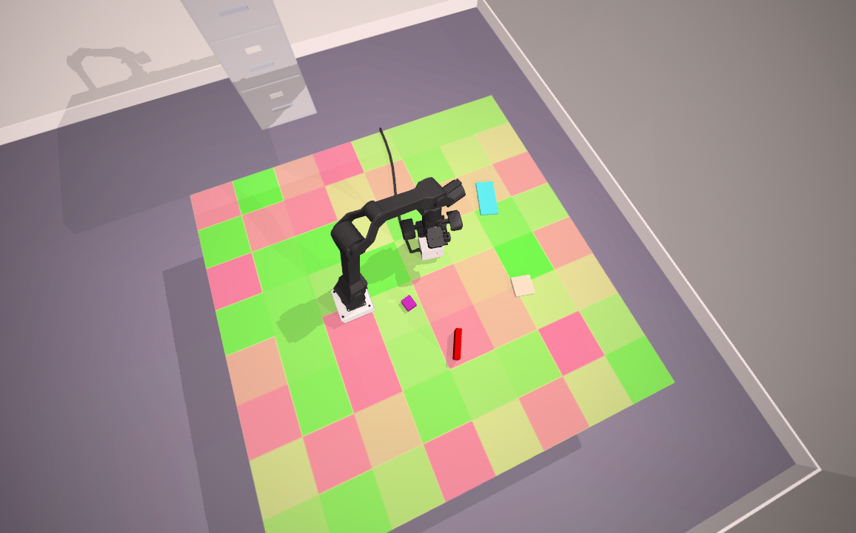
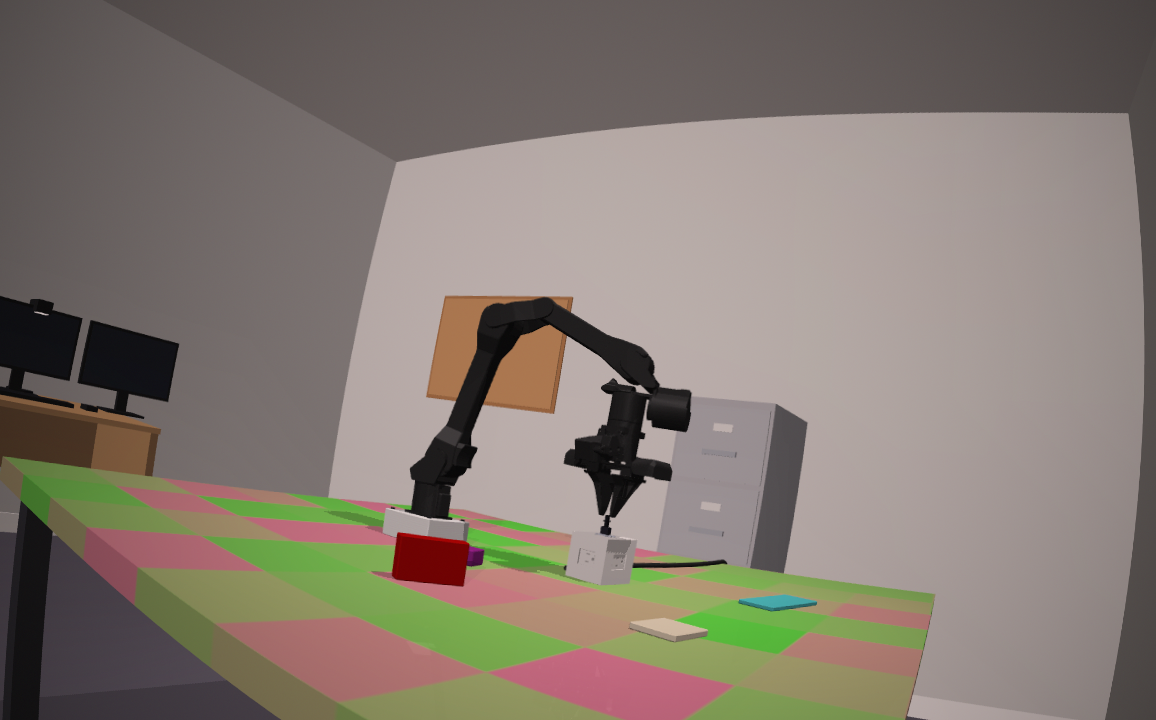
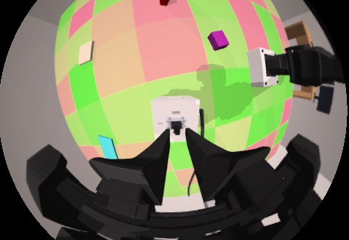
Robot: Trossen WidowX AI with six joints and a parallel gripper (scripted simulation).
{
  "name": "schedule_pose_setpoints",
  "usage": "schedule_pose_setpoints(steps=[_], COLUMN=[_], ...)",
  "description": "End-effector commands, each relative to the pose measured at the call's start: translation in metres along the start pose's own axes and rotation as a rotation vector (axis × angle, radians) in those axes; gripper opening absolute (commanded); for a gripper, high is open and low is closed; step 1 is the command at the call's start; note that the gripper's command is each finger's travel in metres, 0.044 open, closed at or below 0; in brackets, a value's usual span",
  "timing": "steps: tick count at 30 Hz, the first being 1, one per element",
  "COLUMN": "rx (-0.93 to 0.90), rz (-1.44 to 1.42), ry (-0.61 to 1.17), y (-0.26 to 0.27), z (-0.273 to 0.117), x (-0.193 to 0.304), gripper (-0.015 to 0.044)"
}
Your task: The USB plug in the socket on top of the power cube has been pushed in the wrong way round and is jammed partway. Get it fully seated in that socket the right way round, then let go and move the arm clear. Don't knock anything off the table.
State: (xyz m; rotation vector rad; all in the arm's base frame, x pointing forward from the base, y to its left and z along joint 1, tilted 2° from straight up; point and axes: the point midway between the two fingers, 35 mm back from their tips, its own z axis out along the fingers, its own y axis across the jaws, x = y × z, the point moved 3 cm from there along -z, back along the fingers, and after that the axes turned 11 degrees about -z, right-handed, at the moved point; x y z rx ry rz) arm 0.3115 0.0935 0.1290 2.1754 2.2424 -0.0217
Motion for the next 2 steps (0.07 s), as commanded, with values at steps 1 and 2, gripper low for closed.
schedule_pose_setpoints(steps=[1,2], rx=[-0.001,-0.001], rz=[0.000,0.000], ry=[0.000,0.000], y=[0.0003,0.0003], z=[-0.0049,-0.0059], x=[-0.0002,-0.0003], gripper=[0.0095,0.0095])
